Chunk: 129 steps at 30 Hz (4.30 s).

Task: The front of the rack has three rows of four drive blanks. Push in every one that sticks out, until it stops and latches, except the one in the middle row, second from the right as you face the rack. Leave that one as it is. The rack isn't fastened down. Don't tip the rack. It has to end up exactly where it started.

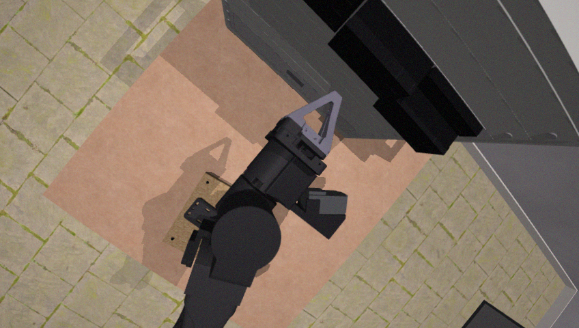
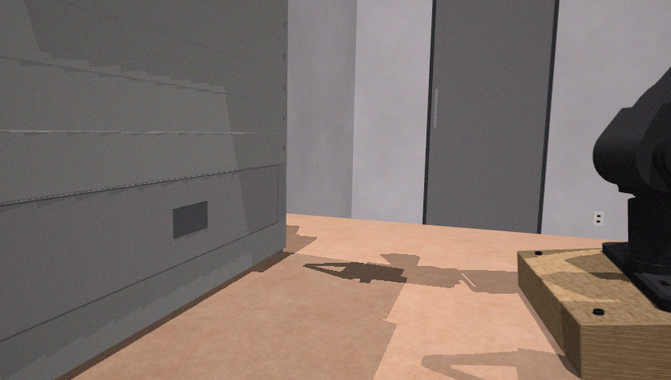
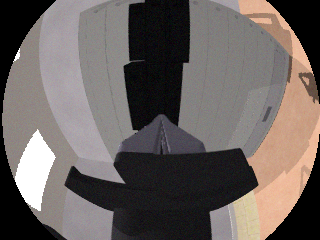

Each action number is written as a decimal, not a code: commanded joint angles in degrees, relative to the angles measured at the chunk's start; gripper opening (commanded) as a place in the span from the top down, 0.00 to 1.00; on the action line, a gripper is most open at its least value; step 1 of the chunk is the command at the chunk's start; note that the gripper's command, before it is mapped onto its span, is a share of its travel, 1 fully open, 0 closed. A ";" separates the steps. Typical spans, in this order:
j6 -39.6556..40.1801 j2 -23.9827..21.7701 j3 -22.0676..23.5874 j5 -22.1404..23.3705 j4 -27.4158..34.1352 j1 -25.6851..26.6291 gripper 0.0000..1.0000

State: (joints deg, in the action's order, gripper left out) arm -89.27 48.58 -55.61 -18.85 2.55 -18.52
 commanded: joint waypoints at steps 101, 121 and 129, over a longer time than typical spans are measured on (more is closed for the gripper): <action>-0.09 13.40 -15.89 5.24 0.04 5.14 1.00; -0.11 15.51 -17.47 5.35 -0.48 5.16 1.00; -0.10 15.58 -17.57 5.35 -0.45 5.16 1.00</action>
State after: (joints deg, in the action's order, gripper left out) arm -89.32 62.54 -70.96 -15.16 4.82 -13.47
